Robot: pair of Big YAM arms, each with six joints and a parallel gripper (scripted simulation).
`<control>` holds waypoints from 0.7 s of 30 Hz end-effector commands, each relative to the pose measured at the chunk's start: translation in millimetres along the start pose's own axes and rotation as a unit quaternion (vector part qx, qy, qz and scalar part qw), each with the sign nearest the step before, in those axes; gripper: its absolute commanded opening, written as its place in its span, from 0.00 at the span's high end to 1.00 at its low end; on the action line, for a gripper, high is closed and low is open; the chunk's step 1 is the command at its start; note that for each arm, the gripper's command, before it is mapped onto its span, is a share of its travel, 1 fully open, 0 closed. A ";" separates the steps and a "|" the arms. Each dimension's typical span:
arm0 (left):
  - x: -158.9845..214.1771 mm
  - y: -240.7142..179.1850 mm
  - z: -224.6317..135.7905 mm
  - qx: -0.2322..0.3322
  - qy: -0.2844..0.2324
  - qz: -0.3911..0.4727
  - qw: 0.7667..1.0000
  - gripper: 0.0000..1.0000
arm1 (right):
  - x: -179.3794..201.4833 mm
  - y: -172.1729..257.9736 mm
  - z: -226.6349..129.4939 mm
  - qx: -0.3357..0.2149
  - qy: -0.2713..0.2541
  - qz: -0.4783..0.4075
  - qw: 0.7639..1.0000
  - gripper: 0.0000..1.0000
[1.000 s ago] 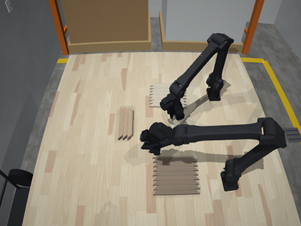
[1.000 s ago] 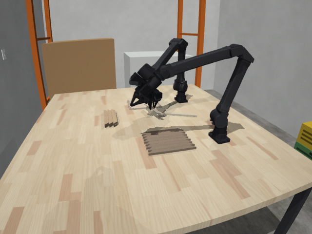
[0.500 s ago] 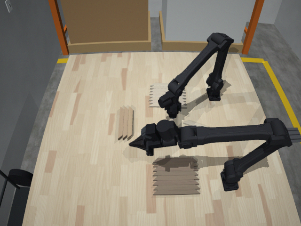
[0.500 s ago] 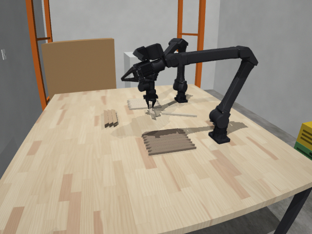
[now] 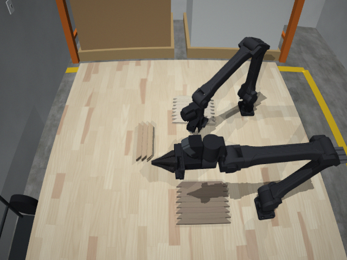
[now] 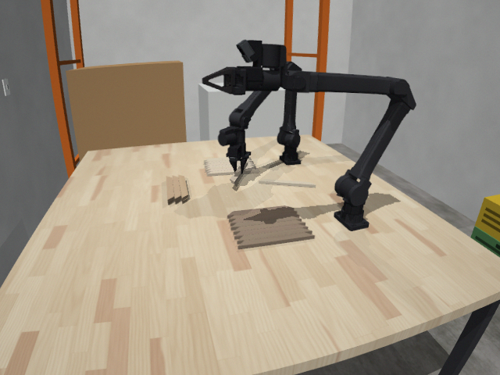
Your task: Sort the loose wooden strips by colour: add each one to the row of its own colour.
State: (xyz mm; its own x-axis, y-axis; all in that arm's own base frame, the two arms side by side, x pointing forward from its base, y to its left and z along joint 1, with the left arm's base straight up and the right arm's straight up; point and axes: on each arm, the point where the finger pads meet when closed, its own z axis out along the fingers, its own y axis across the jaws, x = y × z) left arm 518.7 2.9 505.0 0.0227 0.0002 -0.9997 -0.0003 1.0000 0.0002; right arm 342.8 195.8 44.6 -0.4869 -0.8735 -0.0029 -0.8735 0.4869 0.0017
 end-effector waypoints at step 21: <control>11.0 -10.5 2.9 0.006 0.004 0.002 1.000 0.99 | 14.1 -25.3 -8.3 0.008 -0.022 0.301 0.953 1.00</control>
State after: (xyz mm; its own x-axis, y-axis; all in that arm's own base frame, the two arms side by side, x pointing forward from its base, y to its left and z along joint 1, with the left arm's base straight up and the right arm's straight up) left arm 519.6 -0.4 492.9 -0.0002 -0.0042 -1.0000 0.0015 1.0000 -0.0042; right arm 345.6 177.2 42.7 -0.8323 -0.5543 -0.0046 -0.5543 0.8323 0.0060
